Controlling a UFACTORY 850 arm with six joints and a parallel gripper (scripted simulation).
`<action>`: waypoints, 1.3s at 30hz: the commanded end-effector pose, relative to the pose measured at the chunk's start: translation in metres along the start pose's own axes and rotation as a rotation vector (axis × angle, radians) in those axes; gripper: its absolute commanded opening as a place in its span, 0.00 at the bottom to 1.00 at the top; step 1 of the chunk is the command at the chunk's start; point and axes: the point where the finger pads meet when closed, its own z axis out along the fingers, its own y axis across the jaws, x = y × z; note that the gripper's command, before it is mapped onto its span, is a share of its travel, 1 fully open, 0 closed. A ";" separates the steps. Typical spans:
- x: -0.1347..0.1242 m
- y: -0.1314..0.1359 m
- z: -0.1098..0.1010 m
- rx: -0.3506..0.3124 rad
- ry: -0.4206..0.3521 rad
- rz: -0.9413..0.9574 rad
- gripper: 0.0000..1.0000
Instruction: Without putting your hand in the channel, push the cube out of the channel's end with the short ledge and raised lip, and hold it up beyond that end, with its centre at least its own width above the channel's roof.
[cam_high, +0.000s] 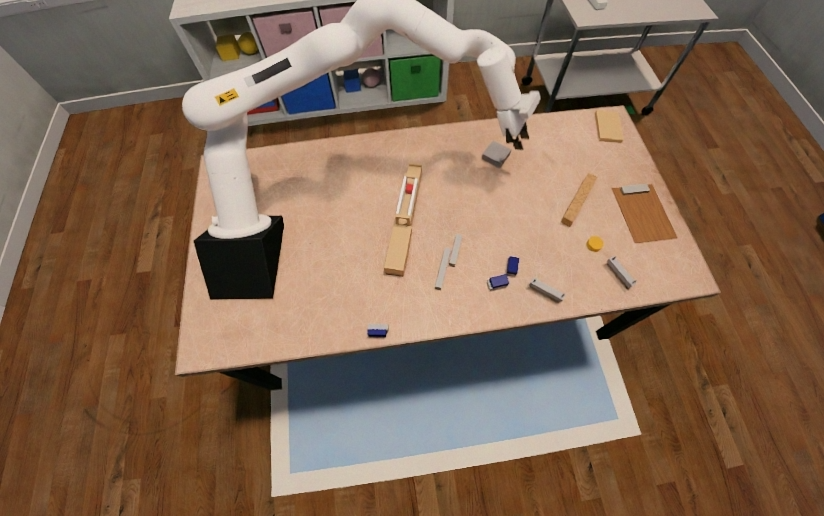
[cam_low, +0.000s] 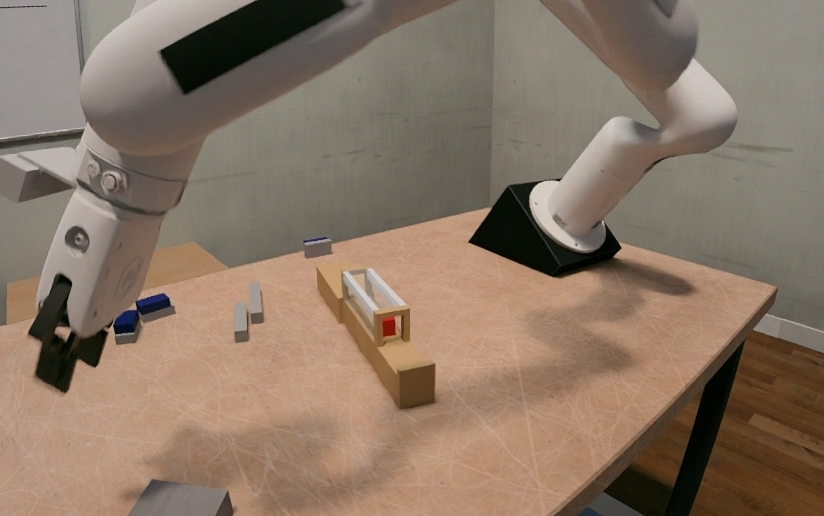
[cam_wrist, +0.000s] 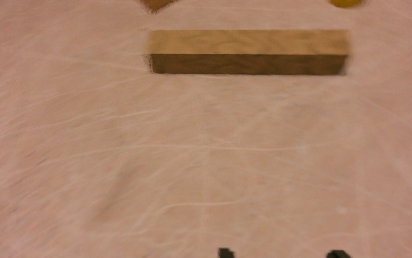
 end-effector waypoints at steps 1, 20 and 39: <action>0.013 0.068 0.003 -0.097 -0.074 0.250 0.00; 0.019 0.319 0.001 -0.316 -0.278 0.955 0.00; -0.018 0.468 -0.021 -0.384 -0.364 1.235 0.00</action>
